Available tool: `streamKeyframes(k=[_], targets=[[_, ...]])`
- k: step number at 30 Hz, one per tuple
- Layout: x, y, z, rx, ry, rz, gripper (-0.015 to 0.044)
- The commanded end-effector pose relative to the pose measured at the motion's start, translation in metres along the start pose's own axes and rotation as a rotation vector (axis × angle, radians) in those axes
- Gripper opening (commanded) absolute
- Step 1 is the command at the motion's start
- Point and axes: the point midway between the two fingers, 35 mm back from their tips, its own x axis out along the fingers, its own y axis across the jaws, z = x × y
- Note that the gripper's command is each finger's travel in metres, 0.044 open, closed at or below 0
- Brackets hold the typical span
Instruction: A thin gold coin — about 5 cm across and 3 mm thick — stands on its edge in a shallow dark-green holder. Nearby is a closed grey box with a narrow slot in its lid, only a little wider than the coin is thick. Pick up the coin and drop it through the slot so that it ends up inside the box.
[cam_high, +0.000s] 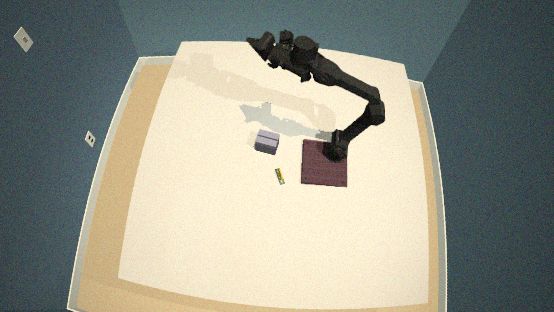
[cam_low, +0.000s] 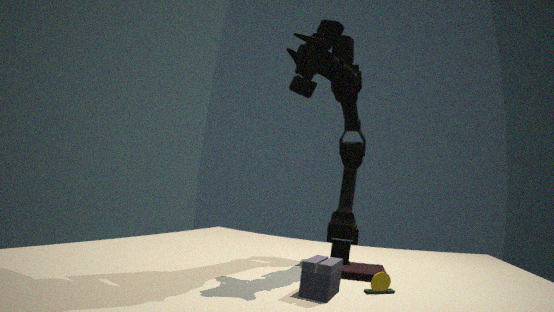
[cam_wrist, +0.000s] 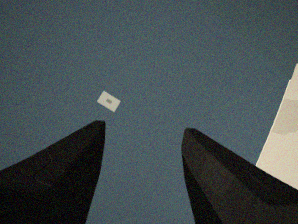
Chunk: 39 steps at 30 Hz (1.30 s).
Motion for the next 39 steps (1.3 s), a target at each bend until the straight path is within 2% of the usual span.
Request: streamKeyframes(k=[1, 9, 18, 21, 27, 35, 39], targets=[[0.006, -0.031, -0.063, -0.019, 0.193, -0.107, 0.0161], [-0.021, -0.101, -0.176, -0.067, 0.557, -0.374, 0.0161], [-0.103, -0.187, -0.263, -0.164, 0.886, -0.776, 0.0161], [-0.138, -0.213, -0.277, -0.210, 0.962, -0.932, 0.0161], [-0.206, -0.259, -0.275, -0.310, 1.040, -1.225, 0.0161], [-0.208, -0.262, -0.275, -0.314, 1.041, -1.234, 0.0161], [-0.209, -0.289, -0.290, -0.314, 1.041, -1.234, 0.0161]])
